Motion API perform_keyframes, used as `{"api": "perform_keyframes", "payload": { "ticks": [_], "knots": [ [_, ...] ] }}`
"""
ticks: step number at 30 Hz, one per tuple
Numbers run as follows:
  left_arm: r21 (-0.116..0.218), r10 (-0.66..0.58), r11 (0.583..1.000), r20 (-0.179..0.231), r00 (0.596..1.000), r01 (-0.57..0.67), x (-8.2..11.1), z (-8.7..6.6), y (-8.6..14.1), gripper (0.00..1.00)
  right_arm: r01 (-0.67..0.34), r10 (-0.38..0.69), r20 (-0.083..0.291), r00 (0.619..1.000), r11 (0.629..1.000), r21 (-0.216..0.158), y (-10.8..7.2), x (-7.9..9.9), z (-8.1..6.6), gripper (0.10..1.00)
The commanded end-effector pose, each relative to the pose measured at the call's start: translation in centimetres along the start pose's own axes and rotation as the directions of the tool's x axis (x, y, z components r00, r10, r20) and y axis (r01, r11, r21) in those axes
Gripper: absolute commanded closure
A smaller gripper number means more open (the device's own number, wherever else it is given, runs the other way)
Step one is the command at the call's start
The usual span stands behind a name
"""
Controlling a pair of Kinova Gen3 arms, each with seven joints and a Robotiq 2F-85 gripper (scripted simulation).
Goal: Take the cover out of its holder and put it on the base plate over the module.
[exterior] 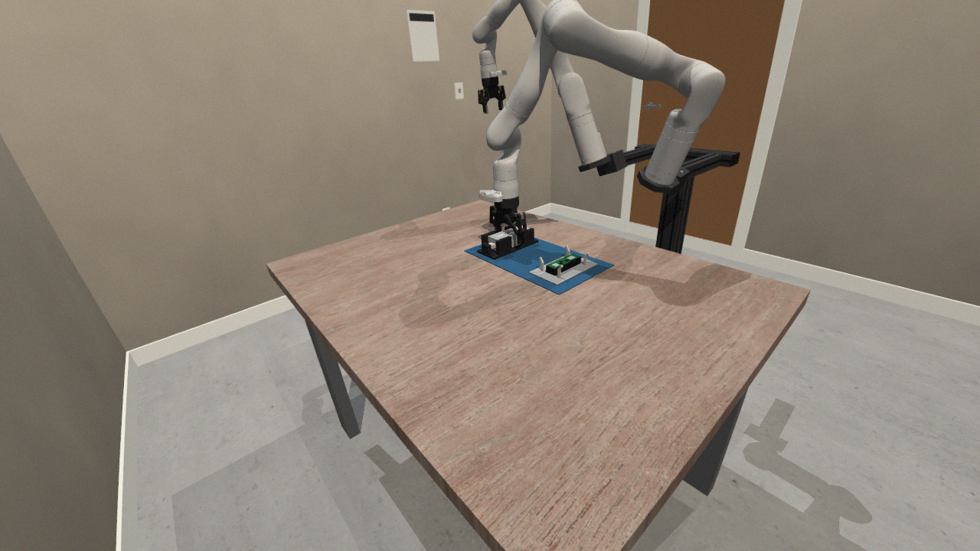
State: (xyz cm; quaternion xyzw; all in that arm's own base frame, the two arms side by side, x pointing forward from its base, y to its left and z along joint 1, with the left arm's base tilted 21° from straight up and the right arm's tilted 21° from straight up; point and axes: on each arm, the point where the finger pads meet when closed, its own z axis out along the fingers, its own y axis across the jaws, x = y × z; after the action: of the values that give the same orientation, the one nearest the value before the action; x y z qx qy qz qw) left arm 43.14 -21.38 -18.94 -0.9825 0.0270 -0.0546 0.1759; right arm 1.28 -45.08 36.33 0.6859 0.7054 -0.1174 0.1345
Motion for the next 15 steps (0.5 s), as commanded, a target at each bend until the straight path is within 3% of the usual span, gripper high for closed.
{"api": "perform_keyframes", "payload": {
  "ticks": [1, 15],
  "knots": [
    [-0.002, 0.000, 1.000, -0.002, 1.000, 0.000, 0.09, -0.19, 0.07, 0.002, 0.000, 0.000, 0.001, 1.000, 1.000, 0.000, -0.01, -0.03, -0.05, 0.100],
    [-0.002, 0.000, 1.000, -0.002, 1.000, 0.000, 0.09, -0.37, 0.08, 0.002, 0.000, 0.000, 0.001, 1.000, 1.000, 0.000, -0.01, -0.03, -0.05, 0.100]
  ]
}}
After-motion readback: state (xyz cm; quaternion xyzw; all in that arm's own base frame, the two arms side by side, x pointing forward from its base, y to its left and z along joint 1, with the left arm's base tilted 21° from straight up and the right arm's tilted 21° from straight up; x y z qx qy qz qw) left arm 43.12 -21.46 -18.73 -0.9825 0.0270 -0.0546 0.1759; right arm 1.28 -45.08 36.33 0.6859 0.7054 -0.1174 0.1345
